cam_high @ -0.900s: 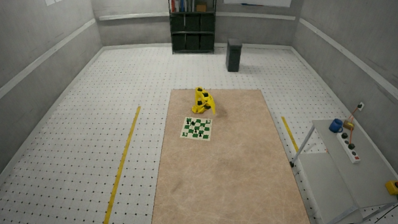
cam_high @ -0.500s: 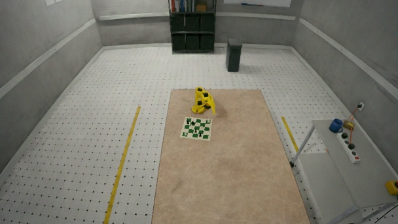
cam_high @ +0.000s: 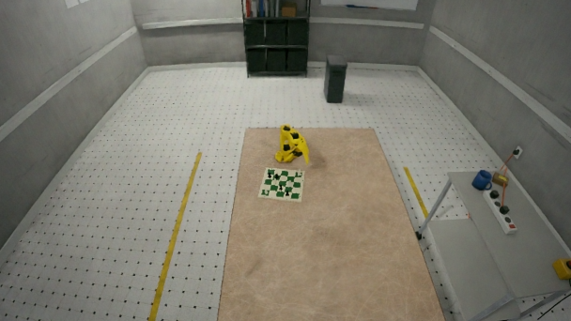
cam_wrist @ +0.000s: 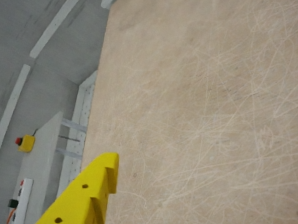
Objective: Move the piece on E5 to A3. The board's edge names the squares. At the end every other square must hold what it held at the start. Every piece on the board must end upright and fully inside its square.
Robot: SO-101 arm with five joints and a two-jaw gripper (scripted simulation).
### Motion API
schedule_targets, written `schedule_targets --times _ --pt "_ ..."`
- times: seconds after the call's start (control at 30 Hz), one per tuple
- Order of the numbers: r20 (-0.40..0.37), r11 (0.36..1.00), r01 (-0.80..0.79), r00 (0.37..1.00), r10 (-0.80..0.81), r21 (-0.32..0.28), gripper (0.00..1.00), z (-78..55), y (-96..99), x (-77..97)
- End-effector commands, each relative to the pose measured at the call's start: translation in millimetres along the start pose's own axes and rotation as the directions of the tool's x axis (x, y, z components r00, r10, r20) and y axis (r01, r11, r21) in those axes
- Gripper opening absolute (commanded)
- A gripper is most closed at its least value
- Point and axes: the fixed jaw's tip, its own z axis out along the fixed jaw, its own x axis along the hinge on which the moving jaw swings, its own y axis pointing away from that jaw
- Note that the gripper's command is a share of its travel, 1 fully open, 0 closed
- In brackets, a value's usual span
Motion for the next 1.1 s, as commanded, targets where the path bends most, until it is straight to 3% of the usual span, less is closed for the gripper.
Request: schedule_targets --times 0.0,0.83,1.07 --pt "0.003 1.0 -0.001 1.0 0.001 -0.004 1.0 -1.1 0.9 -0.8" --pt "0.005 1.0 0.0 1.0 0.0 -0.006 1.0 -1.9 1.5 -1.4" --pt "-0.009 0.997 0.078 0.997 -0.078 0.026 0.95 -17.9 -3.6 -1.5"
